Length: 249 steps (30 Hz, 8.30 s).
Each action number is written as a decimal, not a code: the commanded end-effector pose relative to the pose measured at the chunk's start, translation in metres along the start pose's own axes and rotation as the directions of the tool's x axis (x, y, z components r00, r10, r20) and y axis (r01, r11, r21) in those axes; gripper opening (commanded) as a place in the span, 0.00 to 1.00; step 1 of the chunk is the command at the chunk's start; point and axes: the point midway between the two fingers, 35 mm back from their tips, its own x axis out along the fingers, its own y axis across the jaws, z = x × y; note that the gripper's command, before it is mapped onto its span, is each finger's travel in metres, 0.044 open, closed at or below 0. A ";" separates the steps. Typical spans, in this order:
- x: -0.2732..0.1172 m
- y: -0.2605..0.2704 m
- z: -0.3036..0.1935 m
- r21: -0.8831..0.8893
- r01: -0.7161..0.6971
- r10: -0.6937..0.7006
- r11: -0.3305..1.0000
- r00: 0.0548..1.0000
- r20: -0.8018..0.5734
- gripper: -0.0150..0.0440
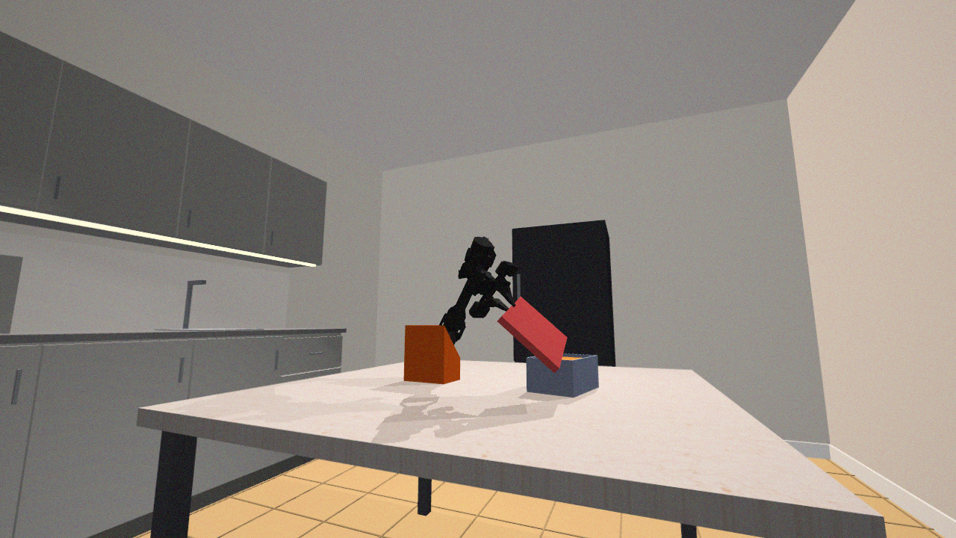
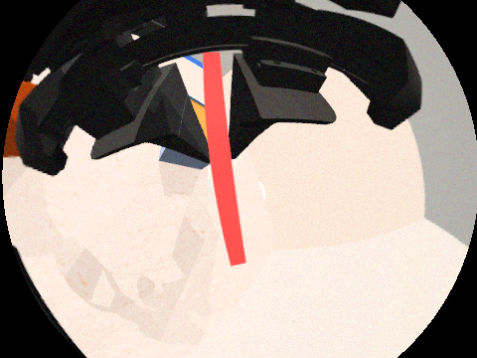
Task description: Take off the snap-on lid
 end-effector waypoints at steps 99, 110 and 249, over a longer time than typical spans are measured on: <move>0.019 -0.027 0.110 -0.011 -0.011 0.011 1.000 1.000 0.001 0.25; 0.025 -0.033 0.110 -0.011 -0.011 0.011 1.000 1.000 0.001 0.25; 0.098 -0.118 0.109 -0.008 -0.013 0.013 1.000 1.000 -0.004 0.25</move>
